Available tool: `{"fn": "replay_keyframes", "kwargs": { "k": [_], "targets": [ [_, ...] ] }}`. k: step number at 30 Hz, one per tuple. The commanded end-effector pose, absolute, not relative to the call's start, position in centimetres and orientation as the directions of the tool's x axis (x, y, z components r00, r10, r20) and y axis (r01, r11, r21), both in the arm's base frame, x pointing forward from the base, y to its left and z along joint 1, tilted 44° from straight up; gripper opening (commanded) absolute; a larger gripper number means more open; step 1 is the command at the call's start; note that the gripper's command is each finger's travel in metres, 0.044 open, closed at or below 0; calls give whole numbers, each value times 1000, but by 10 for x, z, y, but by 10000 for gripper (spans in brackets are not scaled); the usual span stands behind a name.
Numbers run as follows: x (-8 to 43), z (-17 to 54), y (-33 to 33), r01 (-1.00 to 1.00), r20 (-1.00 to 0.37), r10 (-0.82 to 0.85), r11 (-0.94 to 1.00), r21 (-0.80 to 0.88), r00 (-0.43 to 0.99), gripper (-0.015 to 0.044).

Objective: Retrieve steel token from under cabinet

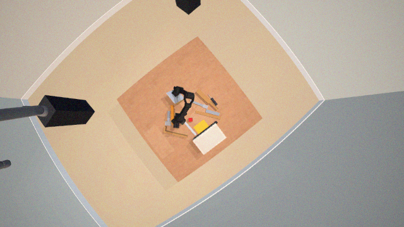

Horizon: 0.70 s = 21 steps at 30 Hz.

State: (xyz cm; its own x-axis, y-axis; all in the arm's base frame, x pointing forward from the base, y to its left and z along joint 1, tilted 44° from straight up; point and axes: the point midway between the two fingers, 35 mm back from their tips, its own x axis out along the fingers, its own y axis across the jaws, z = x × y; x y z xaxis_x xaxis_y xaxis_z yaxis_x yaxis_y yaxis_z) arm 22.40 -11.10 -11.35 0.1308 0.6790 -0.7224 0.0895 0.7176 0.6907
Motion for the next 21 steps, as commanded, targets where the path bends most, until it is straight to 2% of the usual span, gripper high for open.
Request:
{"fn": "replay_keyframes", "kwargs": {
  "k": [1,21],
  "targets": [
    [231,-113,-113,89,-724,677,720,689,132,0],
    [257,-112,-117,89,-724,677,719,689,133,0]
  ]
}}
